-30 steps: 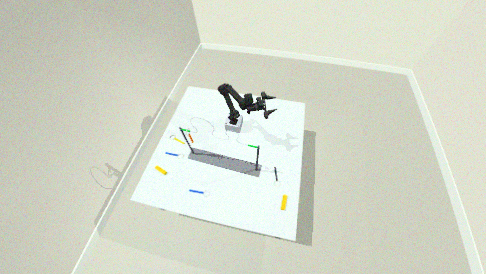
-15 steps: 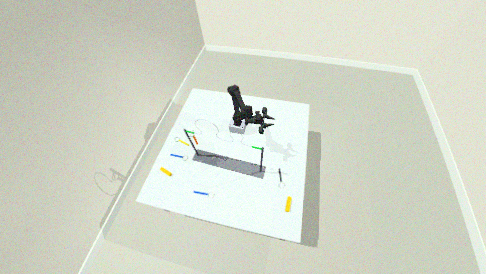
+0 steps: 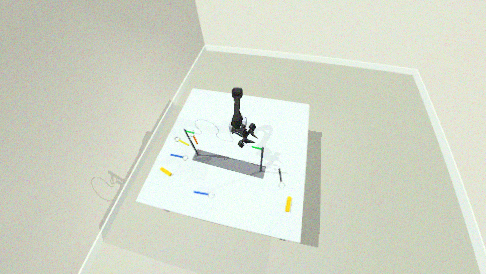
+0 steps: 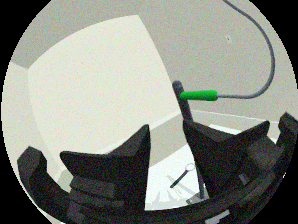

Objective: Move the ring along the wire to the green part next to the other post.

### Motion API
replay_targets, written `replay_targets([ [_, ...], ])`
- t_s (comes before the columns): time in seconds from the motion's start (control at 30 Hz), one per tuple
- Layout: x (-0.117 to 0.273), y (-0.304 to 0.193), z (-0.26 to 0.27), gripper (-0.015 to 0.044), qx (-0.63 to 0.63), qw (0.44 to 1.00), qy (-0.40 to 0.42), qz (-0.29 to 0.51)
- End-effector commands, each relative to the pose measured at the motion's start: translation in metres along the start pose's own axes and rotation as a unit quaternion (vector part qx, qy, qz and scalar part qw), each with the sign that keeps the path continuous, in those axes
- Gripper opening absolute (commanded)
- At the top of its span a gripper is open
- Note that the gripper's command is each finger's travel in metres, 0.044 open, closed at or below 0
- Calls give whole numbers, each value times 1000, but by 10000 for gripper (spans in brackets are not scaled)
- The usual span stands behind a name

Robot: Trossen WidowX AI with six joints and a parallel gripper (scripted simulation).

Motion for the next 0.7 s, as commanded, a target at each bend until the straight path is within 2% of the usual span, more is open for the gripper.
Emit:
replay_targets([
  [0.0,23,-14,-28,160,7,999,-42,8],
  [0.33,103,-39,-90,160,35,986,-163,18],
  [0.67,196,-61,-123,160,53,959,-279,26],
])
Point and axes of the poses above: the point midway between the two fingers, 35 mm back from their tips, its own x axis back along the fingers, its own z axis across the jaws, y = z × x, the point moved 5 cm from there along x, back along the fingers, and after that the axes turned 8 degrees about x, right-handed, at the moved point
